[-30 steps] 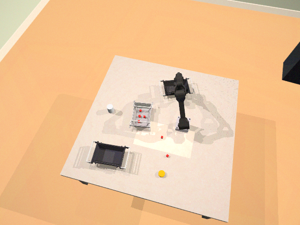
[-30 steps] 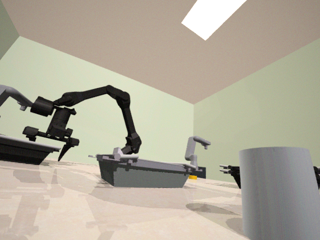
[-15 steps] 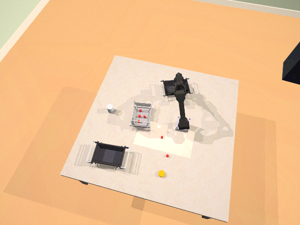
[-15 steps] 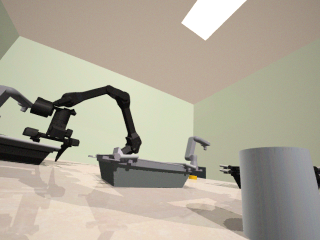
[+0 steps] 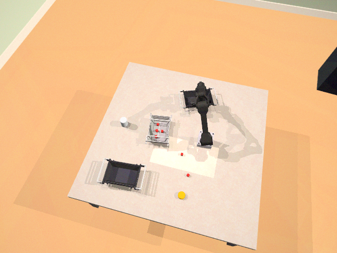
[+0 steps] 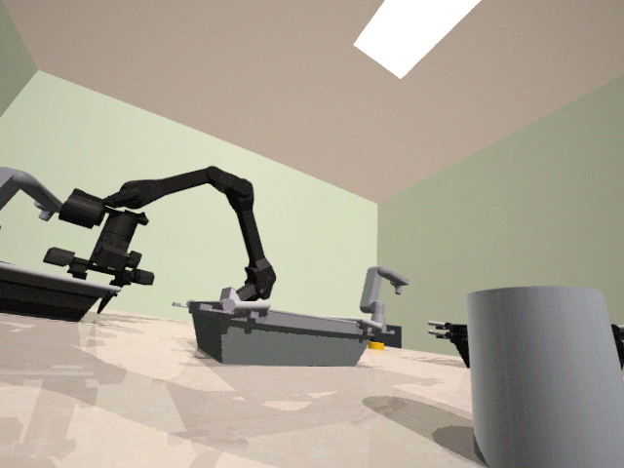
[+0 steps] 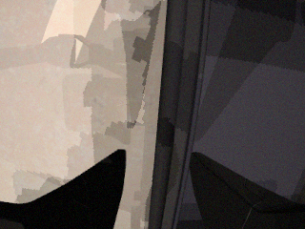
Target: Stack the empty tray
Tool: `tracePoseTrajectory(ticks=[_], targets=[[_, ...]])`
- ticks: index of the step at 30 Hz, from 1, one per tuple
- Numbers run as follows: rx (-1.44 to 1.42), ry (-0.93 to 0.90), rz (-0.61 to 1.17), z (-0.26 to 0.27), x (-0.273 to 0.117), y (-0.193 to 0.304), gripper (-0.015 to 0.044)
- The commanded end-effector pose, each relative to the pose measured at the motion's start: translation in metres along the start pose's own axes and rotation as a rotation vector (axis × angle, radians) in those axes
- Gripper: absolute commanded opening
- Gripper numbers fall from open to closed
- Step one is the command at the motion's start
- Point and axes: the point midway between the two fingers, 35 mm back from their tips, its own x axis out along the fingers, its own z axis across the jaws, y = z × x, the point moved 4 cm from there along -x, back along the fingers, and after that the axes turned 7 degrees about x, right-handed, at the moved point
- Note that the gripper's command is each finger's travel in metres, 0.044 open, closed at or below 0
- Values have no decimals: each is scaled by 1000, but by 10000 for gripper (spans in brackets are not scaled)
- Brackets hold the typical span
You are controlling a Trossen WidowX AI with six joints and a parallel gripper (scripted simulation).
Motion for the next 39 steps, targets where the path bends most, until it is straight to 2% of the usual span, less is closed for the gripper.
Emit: tracePoseTrajectory(ticks=[1,22,32,39], targets=[[7,-6,-3,1,1,0,140],[8,-6,-3,0,-6,0,0],[9,-6,-2,0,-74,0,0],[9,-6,-2,0,-79,1,0]])
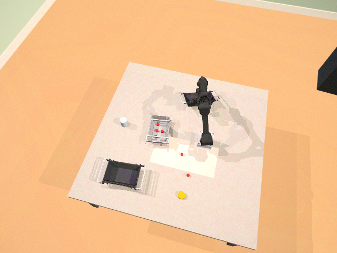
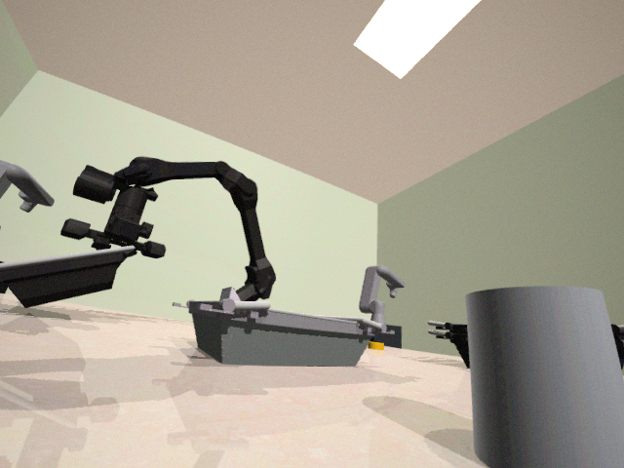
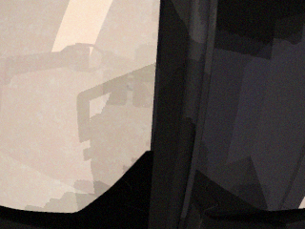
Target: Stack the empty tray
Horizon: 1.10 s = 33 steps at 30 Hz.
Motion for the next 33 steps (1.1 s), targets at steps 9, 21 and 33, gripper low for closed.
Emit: tracePoseTrajectory(ticks=[9,21,33], targets=[[-11,31,2,-3,-14,-1,0],[-11,32,3,-10,-45,-2,0],[-10,32,3,-13,-96,-2,0]])
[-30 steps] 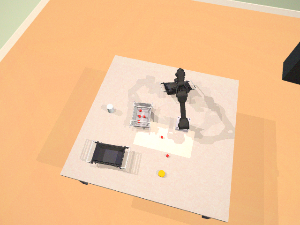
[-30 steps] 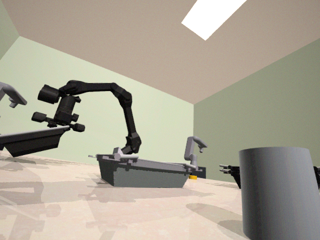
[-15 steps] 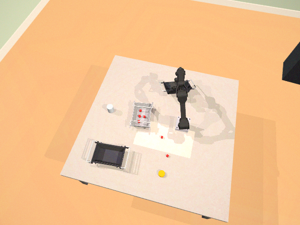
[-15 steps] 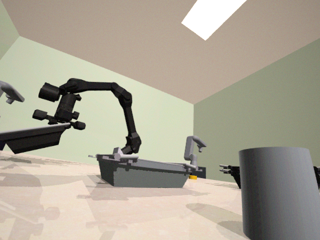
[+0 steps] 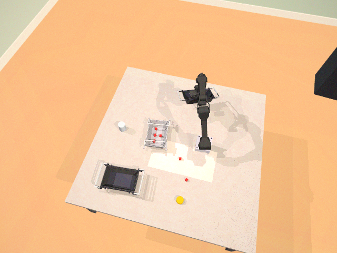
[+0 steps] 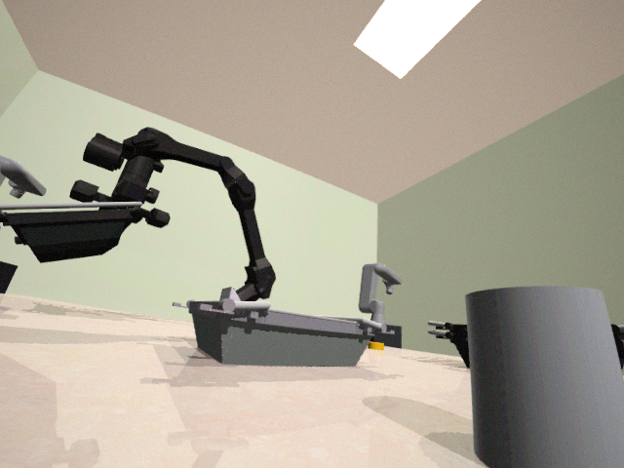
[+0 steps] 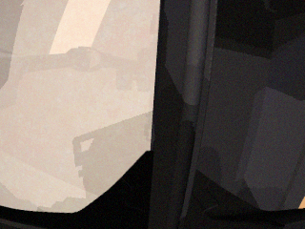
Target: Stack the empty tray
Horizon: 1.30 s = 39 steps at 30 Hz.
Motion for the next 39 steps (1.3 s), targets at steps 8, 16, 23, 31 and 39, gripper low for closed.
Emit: tracePoseTrajectory(ticks=[8,16,23,31,39], targets=[[-6,16,2,-1,-34,1,0],[-6,16,2,-1,-34,1,0],[-6,16,2,-1,-34,1,0],[-6,16,2,-1,-34,1,0],[-108,31,4,11,-44,-32,0]])
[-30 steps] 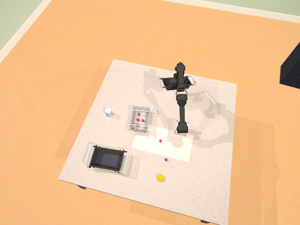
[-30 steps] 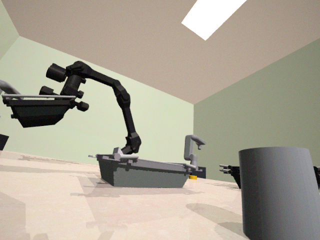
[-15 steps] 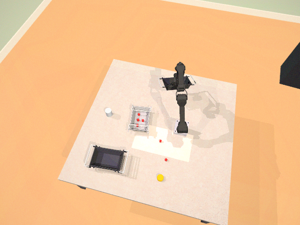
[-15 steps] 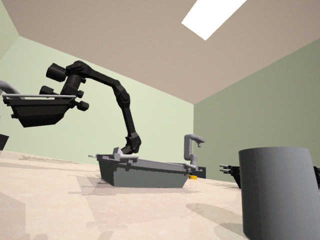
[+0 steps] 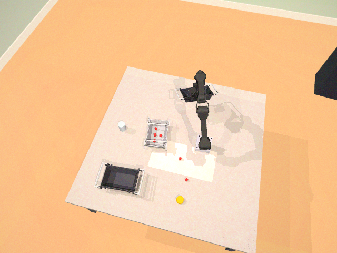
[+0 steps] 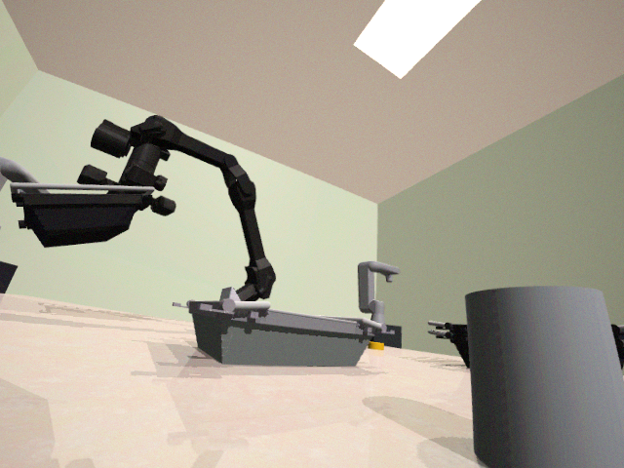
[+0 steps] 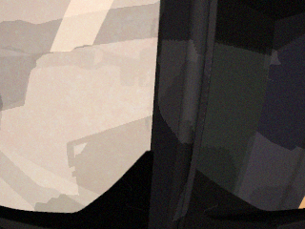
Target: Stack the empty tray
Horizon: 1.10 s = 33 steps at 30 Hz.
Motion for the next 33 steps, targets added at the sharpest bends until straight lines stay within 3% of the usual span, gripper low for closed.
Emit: tracePoseTrajectory(ticks=[1,33], targets=[[-76,33,-1,9,-14,-25,0],[-603,63,-4,97,-28,-180,0]])
